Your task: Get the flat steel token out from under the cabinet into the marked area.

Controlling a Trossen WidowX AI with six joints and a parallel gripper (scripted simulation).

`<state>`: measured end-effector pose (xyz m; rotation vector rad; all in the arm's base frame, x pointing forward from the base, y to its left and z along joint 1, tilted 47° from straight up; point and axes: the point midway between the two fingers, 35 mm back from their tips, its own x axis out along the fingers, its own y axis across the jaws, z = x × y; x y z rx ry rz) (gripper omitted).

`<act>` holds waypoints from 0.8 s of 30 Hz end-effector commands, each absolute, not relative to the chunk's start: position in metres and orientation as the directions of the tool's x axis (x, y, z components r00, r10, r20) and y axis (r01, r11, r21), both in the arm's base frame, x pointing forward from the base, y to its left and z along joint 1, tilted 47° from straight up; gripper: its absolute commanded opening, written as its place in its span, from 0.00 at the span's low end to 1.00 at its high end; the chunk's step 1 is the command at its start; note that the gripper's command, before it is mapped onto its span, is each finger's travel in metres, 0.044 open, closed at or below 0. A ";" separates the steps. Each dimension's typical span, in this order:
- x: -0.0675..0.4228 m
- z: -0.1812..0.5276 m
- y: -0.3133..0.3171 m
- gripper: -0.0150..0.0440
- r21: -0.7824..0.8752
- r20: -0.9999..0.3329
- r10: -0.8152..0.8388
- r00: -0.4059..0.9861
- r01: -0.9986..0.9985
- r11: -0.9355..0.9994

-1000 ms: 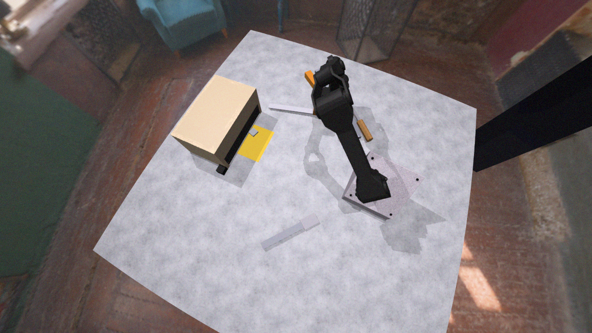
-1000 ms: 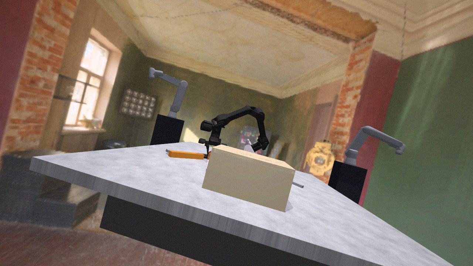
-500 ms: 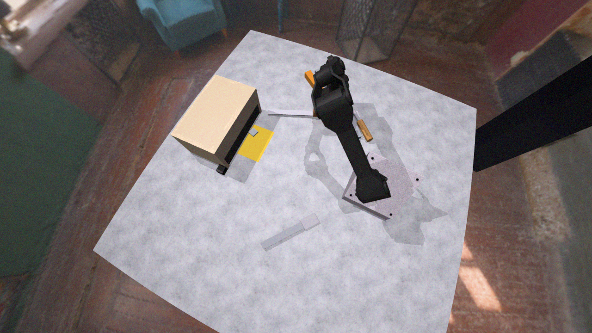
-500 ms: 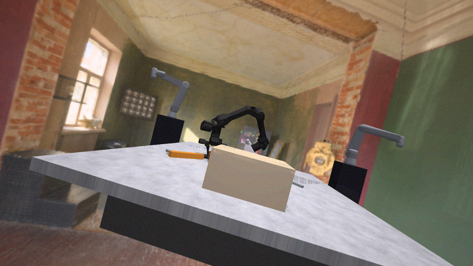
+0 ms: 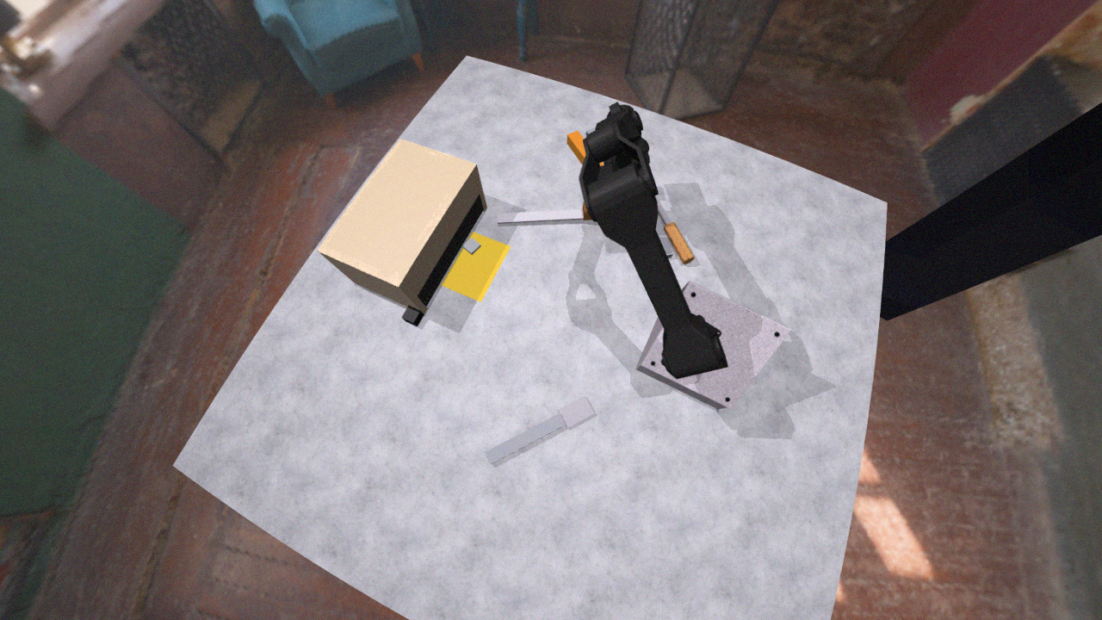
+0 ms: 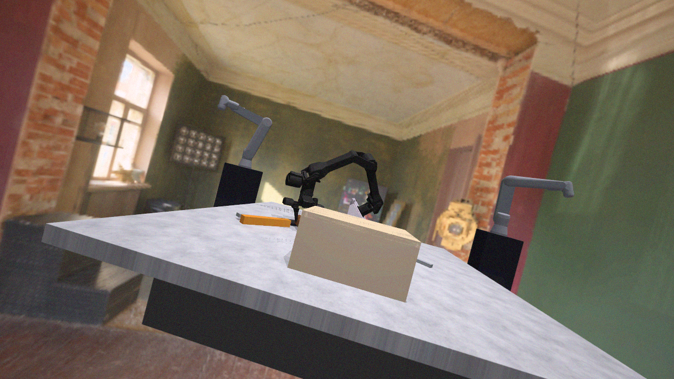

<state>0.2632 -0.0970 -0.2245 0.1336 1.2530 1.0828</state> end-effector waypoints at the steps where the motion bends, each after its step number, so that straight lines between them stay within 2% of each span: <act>1: 0.268 -0.224 -0.101 0.25 0.599 -0.699 0.712 -0.067 -0.600 0.531; 24: 0.292 -0.211 -0.085 0.25 0.584 -0.697 0.714 -0.067 -0.632 0.511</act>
